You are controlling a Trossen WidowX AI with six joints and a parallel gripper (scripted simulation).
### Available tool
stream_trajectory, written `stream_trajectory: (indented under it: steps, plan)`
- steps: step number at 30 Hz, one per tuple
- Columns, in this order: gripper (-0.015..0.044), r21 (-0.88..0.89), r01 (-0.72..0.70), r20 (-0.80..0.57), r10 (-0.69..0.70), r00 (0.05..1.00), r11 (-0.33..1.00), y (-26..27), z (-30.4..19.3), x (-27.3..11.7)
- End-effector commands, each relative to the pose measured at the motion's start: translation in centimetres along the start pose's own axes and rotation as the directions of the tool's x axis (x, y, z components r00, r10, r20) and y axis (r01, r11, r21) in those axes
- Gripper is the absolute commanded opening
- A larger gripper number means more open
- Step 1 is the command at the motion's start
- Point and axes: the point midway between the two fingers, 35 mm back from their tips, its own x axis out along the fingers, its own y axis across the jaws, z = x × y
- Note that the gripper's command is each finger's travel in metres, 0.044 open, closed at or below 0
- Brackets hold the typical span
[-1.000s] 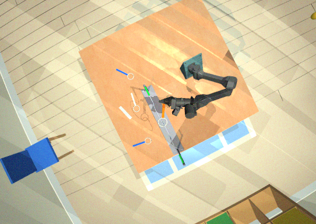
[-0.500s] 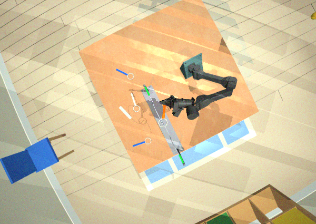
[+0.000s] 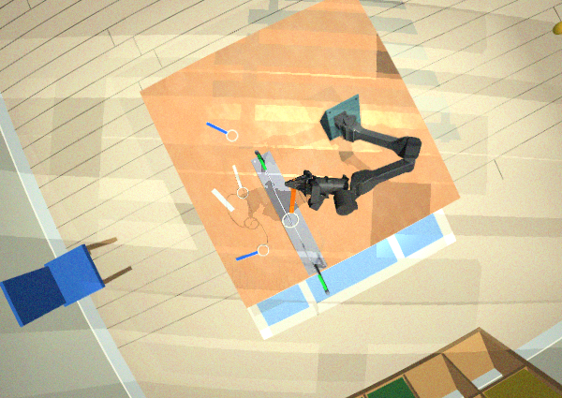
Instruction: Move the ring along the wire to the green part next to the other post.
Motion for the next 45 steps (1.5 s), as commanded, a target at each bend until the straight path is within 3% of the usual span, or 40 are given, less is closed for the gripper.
stream_trajectory:
  steps: [1, 45]
  plan:
    - [-0.0150, 0.015, -0.003, 0.003, 0.003, 1.000, 1.000, -0.5, 0.1, -0.1]
    - [-0.0150, 0.318, -0.180, 0.069, 0.167, 0.984, 0.931, 0.5, 0.2, 0.0]
